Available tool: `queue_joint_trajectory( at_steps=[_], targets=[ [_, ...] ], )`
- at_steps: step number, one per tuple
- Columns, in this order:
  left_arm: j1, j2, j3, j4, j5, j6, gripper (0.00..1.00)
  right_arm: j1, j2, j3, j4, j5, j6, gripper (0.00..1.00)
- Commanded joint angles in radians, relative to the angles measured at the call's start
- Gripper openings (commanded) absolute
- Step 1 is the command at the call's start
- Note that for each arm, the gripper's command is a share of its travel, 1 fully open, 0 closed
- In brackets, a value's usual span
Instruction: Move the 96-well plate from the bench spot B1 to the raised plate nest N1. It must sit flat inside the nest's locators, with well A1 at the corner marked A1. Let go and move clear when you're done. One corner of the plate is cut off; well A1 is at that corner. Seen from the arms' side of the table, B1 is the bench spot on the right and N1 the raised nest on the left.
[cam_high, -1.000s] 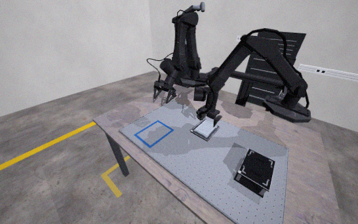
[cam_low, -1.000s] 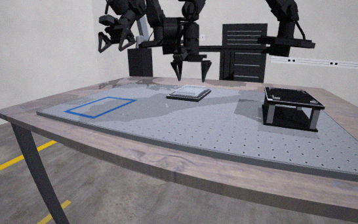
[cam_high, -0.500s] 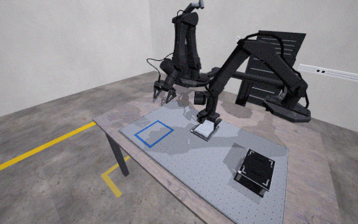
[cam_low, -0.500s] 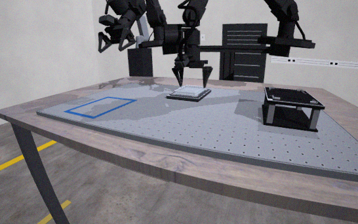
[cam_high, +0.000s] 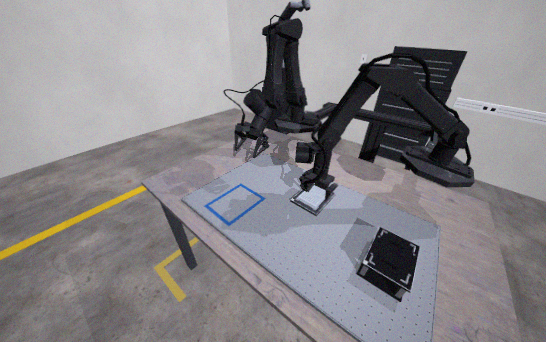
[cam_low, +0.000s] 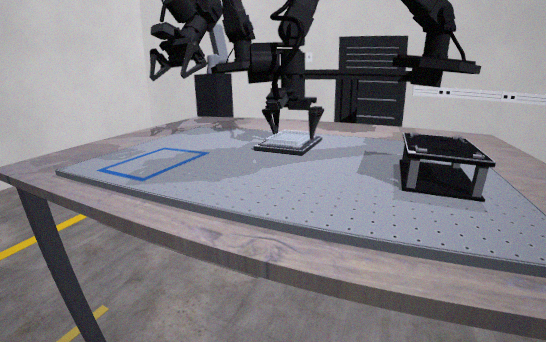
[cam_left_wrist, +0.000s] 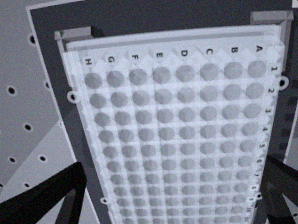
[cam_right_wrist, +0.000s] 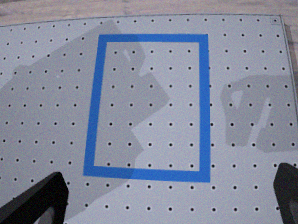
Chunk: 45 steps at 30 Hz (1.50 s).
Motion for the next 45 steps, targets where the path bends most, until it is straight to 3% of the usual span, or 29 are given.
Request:
queue_joint_trajectory(
  at_steps=[1, 19, 20, 21, 37, 45],
  targets=[
    [0.009, -0.004, 0.023, 0.002, -0.003, -0.001, 1.0, -0.004, -0.003, -0.002, 0.02, -0.006, -0.001, 1.0],
    [0.001, -0.013, 0.007, 0.005, -0.009, -0.004, 0.79, -0.004, -0.003, -0.002, 0.02, -0.006, -0.001, 1.0],
    [0.001, -0.013, 0.007, 0.005, -0.009, -0.004, 0.67, -0.004, -0.003, -0.002, 0.02, -0.006, -0.001, 1.0],
    [0.001, -0.013, 0.007, 0.005, -0.001, -0.002, 0.79, -0.004, -0.003, -0.002, 0.02, -0.006, -0.001, 1.0],
    [-0.021, -0.254, -0.004, -0.215, -0.008, -0.025, 0.79, -0.004, -0.003, -0.002, 0.02, -0.006, -0.001, 1.0],
    [0.051, -0.304, -0.109, -0.117, -0.017, 0.124, 0.79, -0.004, -0.003, -0.002, 0.02, -0.006, -0.001, 1.0]
  ],
)
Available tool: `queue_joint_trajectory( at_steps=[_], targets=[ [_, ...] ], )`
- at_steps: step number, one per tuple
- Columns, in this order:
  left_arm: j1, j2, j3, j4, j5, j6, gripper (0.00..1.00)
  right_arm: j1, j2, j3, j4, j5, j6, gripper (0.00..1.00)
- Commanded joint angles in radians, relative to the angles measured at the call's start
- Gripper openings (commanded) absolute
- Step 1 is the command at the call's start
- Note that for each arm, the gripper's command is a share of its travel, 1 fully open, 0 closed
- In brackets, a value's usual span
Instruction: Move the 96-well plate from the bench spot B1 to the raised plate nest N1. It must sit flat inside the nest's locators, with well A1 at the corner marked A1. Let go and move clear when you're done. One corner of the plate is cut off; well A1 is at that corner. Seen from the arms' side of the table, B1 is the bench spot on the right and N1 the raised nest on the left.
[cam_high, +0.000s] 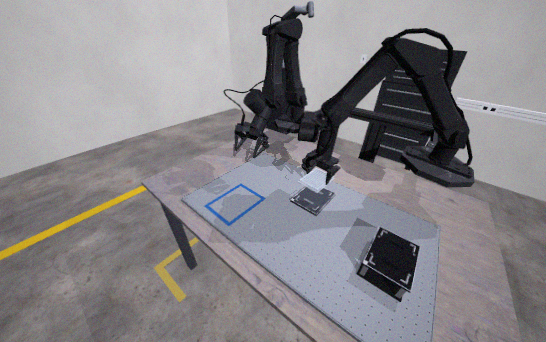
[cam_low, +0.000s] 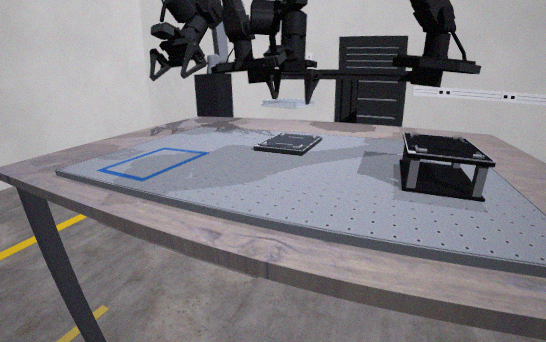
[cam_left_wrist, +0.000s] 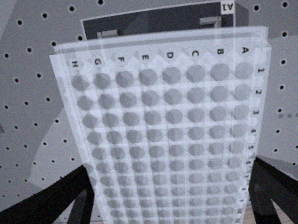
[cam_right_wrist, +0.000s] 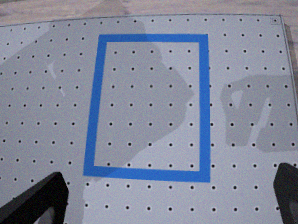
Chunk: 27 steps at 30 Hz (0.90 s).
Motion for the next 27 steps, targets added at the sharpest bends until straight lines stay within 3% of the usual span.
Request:
queue_joint_trajectory(
  at_steps=[1, 3, 10, 17, 20, 27],
  targets=[
    [0.069, -0.067, -0.078, 0.036, -0.022, 0.119, 0.79, -0.004, -0.003, -0.002, 0.02, -0.006, -0.001, 1.0],
    [0.069, -0.067, -0.078, 0.036, -0.022, 0.119, 0.79, -0.004, -0.003, -0.002, 0.02, -0.006, -0.001, 1.0],
    [0.33, -0.196, -0.31, 0.112, -0.036, 0.406, 0.79, 0.067, -0.012, -0.018, 0.083, 0.016, -0.002, 1.0],
    [0.633, -0.264, -0.392, 0.129, -0.021, 0.67, 0.79, 0.375, -0.035, -0.047, 0.216, 0.042, -0.002, 1.0],
    [0.662, -0.267, -0.391, 0.128, -0.018, 0.697, 0.79, 0.425, -0.036, -0.05, 0.23, 0.046, -0.002, 1.0],
    [0.846, -0.261, -0.346, 0.105, -0.006, 0.844, 0.79, 0.756, -0.047, -0.071, 0.332, 0.077, -0.001, 1.0]
  ],
)
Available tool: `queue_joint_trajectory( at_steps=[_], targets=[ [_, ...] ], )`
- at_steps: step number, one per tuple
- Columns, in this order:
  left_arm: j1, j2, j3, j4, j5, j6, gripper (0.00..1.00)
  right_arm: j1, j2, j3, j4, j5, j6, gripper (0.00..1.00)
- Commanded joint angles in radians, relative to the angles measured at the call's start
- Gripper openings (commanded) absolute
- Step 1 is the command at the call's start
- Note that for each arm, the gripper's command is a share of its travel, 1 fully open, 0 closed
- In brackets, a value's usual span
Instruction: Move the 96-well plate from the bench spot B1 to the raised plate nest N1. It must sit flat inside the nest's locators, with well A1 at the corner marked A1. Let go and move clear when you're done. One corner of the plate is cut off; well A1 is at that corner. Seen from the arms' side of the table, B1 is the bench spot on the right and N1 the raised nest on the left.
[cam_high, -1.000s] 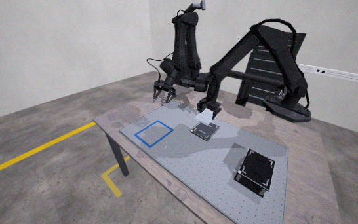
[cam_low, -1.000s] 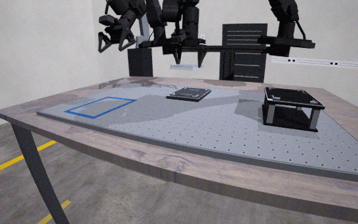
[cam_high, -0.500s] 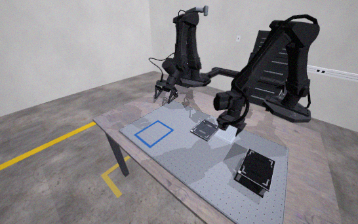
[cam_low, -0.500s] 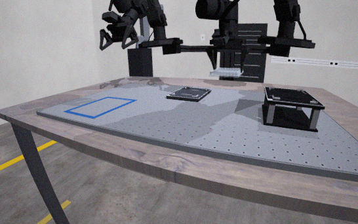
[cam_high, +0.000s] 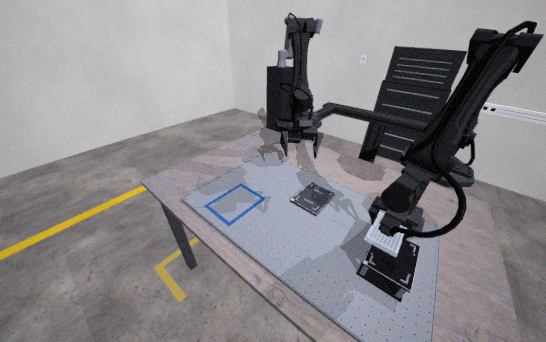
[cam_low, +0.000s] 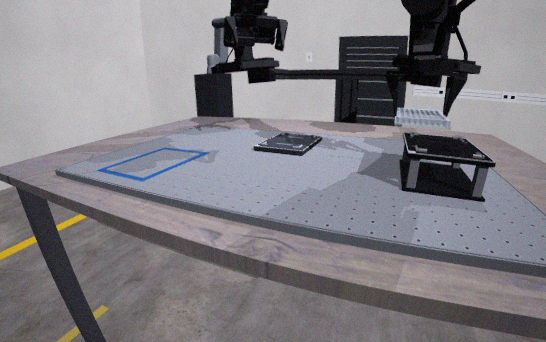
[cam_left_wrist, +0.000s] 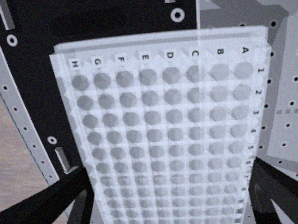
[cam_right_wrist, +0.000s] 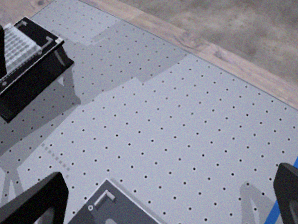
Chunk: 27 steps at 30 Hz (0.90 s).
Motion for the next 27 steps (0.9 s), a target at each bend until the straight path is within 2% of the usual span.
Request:
queue_joint_trajectory(
  at_steps=[1, 4, 8, 16, 27],
  targets=[
    [0.079, -0.026, 0.041, -0.011, 0.009, 0.101, 0.79, 0.137, -0.039, -0.024, 0.1, 0.02, 0.0, 1.0],
    [0.121, -0.018, 0.063, -0.022, 0.015, 0.116, 0.79, 0.261, -0.044, -0.029, 0.129, 0.035, 0.001, 1.0],
    [0.128, -0.012, 0.075, -0.025, 0.018, 0.117, 0.79, 0.362, -0.049, -0.031, 0.15, 0.053, 0.001, 1.0],
    [0.13, -0.011, 0.076, -0.026, 0.014, 0.118, 0.79, 0.441, -0.051, -0.035, 0.163, 0.063, -0.002, 1.0],
    [0.119, 0.037, 0.087, 0.028, 0.017, 0.104, 0.79, 0.443, -0.052, -0.035, 0.15, 0.065, -0.003, 1.0]
  ],
)
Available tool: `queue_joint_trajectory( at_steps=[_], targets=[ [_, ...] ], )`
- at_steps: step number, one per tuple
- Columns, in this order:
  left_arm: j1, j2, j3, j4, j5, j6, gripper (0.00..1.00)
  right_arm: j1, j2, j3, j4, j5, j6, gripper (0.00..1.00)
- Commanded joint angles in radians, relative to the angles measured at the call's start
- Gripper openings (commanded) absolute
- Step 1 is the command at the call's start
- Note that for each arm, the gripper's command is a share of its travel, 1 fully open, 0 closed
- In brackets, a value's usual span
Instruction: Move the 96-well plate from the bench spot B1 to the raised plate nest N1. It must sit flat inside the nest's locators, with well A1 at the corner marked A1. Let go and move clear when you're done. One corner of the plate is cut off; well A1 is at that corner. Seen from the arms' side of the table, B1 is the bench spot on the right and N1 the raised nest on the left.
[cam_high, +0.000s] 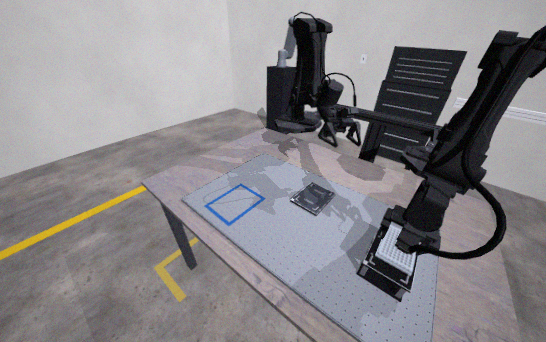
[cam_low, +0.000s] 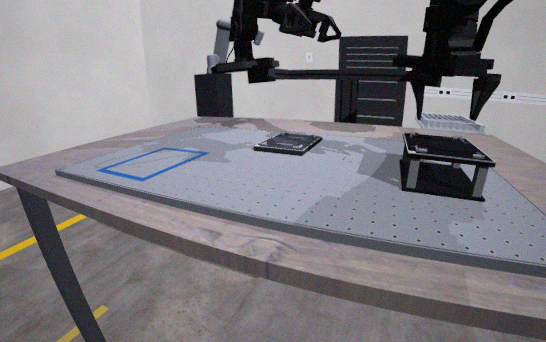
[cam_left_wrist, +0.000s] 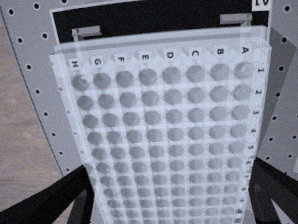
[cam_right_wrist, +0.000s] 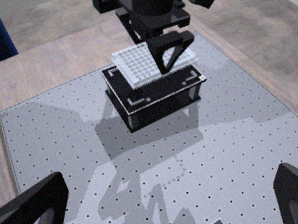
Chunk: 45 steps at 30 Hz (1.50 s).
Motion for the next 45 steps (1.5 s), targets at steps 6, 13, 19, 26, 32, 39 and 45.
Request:
queue_joint_trajectory(
  at_steps=[6, 13, 19, 26, 32, 39, 45],
  targets=[
    [-0.005, 0.012, 0.012, 0.008, 0.005, -0.005, 0.79, 0.005, -0.022, -0.001, 0.027, 0.003, -0.001, 1.0],
    [-0.001, 0.005, -0.005, 0.022, 0.0, 0.004, 0.79, 0.005, -0.022, -0.001, 0.027, 0.003, -0.001, 1.0],
    [0.005, 0.02, -0.012, 0.043, 0.001, 0.012, 0.79, 0.005, -0.022, -0.001, 0.027, 0.003, -0.001, 1.0],
    [0.002, 0.034, 0.018, 0.025, 0.007, 0.006, 0.79, 0.005, -0.022, -0.001, 0.027, 0.003, -0.001, 1.0],
    [0.0, 0.03, 0.037, -0.009, 0.007, 0.001, 0.79, 0.005, -0.022, -0.001, 0.027, 0.003, -0.001, 1.0],
    [0.0, 0.03, 0.038, -0.009, 0.007, 0.001, 0.79, 0.005, -0.022, -0.001, 0.027, 0.003, -0.001, 1.0],
    [0.0, 0.031, 0.027, 0.003, 0.002, 0.003, 0.79, 0.005, -0.022, -0.001, 0.027, 0.003, -0.001, 1.0]
  ],
)
